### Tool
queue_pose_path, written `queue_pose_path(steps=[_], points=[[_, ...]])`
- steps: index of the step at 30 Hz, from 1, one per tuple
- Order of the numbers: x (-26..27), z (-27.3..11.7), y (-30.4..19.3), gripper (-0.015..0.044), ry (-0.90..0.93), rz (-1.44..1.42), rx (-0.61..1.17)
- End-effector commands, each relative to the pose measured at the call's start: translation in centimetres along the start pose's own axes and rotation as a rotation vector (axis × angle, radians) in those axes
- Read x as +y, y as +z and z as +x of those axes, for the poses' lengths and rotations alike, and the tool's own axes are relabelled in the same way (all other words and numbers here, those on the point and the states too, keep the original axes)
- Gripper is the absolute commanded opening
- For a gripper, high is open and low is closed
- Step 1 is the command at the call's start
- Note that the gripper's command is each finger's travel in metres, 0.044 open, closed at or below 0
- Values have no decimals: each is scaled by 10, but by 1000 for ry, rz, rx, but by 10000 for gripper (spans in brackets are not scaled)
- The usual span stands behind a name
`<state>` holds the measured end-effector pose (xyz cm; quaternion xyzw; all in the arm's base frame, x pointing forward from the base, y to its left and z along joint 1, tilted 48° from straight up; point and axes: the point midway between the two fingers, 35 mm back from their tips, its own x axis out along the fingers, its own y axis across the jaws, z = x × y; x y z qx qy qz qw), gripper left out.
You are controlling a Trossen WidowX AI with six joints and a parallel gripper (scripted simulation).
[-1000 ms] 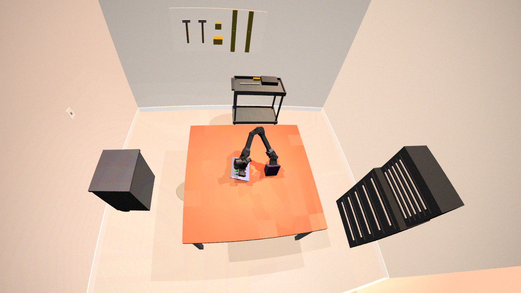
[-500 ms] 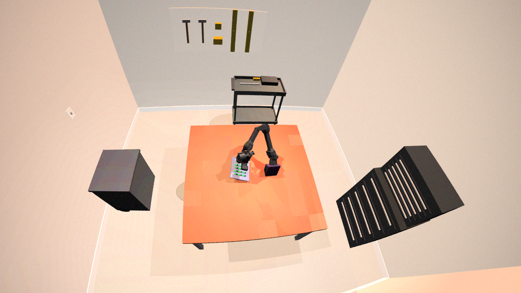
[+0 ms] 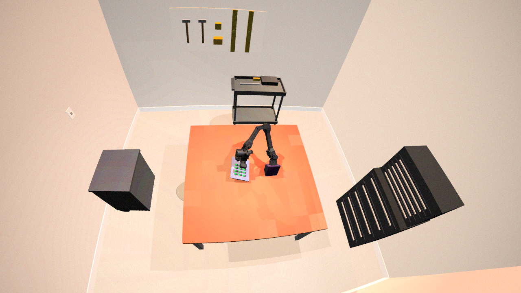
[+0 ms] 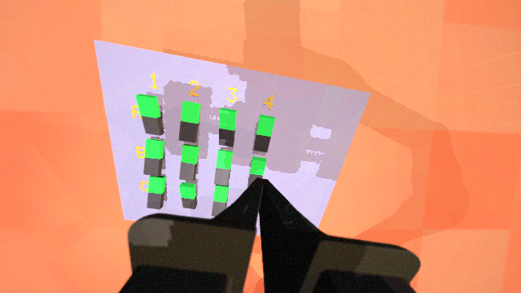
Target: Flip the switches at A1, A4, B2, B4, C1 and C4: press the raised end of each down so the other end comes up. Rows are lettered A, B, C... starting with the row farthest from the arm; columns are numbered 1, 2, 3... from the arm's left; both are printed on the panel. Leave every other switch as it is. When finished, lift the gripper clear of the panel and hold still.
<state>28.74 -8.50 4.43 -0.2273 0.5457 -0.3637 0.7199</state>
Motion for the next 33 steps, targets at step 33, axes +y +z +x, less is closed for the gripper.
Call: queue_pose_path(steps=[33], points=[[2, 29, -1, 0, 4, -13, 2]])
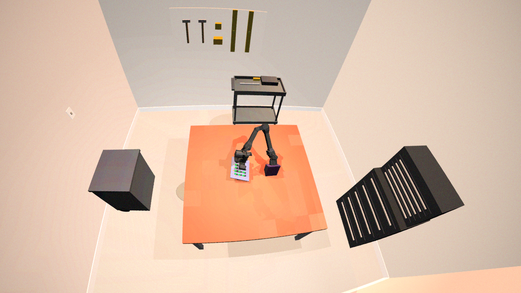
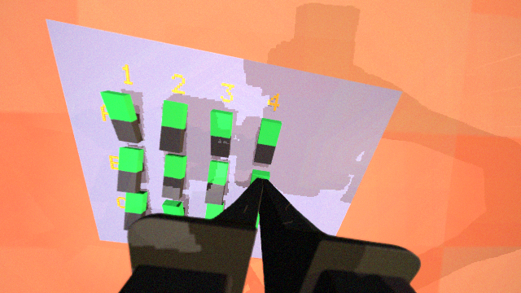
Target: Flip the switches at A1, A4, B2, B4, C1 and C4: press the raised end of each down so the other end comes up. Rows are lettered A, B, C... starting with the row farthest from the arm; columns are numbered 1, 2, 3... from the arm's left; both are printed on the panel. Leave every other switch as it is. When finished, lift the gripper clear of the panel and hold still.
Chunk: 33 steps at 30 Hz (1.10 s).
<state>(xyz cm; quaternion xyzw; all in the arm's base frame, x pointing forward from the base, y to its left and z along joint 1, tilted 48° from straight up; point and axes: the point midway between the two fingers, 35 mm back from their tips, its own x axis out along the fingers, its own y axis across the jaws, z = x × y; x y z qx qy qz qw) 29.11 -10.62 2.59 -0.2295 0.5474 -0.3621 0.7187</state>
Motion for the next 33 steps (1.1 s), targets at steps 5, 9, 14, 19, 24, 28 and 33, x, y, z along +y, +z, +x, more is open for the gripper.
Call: queue_pose_path(steps=[5, 9, 14, 19, 24, 28, 33], points=[[1, 0, 0, 0, 4, -7, 1], [1, 1, 0, 0, 4, -7, 1], [1, 1, 0, 0, 4, -7, 1], [1, 2, 0, 0, 4, -7, 1], [1, 3, 0, 0, 4, -7, 1], [1, 3, 0, 0, 4, -7, 1], [1, 4, 0, 0, 4, -7, 1]])
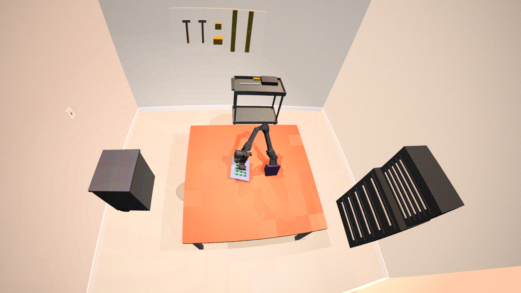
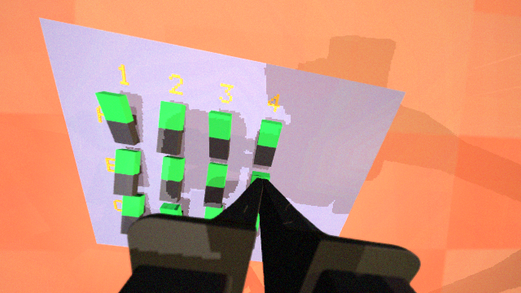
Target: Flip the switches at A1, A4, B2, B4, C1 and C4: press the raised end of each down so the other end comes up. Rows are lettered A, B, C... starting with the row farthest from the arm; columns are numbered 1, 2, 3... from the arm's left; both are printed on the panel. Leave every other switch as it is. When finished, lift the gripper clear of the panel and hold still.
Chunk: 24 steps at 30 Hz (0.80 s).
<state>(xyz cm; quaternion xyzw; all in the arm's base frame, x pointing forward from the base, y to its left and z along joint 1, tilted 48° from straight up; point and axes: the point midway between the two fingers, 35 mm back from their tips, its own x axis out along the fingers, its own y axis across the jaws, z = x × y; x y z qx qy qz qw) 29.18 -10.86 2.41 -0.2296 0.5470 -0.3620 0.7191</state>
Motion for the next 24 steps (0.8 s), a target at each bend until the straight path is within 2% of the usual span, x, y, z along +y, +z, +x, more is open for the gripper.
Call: queue_pose_path(steps=[1, 18, 20, 24], points=[[1, 1, -1, 0, 4, -7, 2], [1, 3, -1, 0, 3, -7, 2], [1, -8, 0, 0, 3, -1, -2], [1, -59, -3, 0, 7, -7, -21]])
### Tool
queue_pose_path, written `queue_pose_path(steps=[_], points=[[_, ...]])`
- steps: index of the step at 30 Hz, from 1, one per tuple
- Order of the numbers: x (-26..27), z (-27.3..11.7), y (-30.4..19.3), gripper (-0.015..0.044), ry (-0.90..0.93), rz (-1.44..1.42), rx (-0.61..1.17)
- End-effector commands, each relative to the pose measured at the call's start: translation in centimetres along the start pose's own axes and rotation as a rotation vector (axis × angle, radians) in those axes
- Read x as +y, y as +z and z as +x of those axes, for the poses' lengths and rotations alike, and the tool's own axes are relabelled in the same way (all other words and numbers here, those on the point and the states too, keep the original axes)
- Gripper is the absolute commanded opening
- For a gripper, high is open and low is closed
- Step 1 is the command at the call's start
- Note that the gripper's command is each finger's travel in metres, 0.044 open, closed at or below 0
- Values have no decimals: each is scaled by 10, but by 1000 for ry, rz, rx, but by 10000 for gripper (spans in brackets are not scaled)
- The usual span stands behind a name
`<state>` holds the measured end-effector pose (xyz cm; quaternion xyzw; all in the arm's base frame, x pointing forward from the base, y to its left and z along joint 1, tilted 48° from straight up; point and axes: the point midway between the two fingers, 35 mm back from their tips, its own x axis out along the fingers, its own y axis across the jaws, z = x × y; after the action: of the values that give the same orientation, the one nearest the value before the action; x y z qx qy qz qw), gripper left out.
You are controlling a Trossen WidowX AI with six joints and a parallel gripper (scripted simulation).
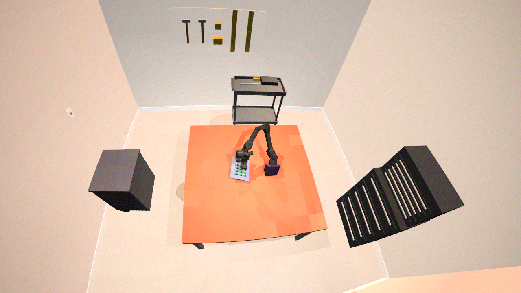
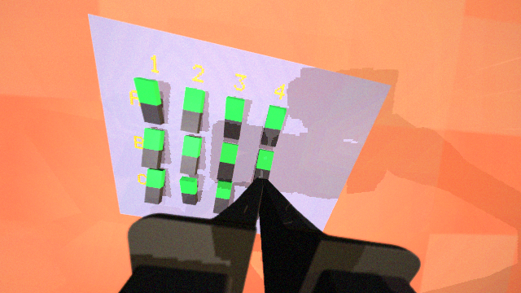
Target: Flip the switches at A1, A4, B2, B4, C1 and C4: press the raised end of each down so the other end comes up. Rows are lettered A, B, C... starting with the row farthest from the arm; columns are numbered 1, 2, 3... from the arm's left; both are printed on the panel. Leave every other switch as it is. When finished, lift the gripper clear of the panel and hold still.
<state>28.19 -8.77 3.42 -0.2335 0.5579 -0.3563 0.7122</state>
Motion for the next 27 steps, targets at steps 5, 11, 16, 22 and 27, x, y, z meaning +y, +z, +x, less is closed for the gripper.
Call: queue_pose_path(steps=[5, 11, 16, 22, 27], points=[[-2, -38, 4, 0, 2, 16, -40], [69, -38, -28, 0, 17, 15, -37], [100, -37, -53, 0, 8, 17, -39], [101, -19, -53, 0, 9, 16, -53], [100, -1, -53, 0, 6, 17, -66]])
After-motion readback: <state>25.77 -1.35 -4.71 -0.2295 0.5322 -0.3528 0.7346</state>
